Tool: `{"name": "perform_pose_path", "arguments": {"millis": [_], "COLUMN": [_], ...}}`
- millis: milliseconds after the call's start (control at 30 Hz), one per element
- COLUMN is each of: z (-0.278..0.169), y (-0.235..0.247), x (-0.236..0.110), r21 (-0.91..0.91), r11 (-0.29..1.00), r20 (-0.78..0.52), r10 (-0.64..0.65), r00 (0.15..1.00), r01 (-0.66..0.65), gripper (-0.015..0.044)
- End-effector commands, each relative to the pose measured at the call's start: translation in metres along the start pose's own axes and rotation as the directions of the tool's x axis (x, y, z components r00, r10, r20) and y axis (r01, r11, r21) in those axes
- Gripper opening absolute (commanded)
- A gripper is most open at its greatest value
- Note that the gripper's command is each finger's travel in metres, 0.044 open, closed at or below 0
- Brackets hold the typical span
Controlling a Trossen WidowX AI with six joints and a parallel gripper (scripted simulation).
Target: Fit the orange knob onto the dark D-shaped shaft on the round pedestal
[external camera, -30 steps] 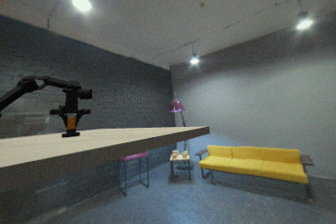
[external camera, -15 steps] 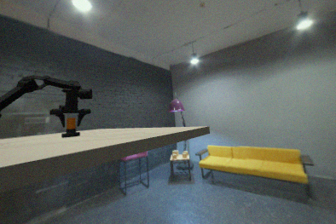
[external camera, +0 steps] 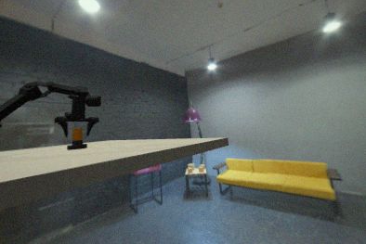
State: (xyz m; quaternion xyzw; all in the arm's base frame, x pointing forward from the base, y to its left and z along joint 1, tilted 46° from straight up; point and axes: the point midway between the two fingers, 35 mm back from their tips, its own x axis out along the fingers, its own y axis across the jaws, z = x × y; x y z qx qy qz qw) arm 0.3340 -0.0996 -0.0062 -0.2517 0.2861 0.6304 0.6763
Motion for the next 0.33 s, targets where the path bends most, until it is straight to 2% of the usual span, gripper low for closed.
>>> {"name": "perform_pose_path", "arguments": {"millis": [0, 133, 300], "z": [-0.004, -0.002, -0.001], "y": [-0.003, 0.002, -0.002], "x": [-0.044, -0.084, -0.086], "r21": [-0.005, -0.004, -0.004], "r11": [1.000, 1.000, 1.000], "r20": [-0.013, -0.012, -0.014], "r10": [-0.013, -0.012, -0.016], "r00": [1.000, 1.000, 1.000], "r01": [0.013, 0.012, 0.016], "gripper": [0.0440, 0.0440, 0.0440]}}
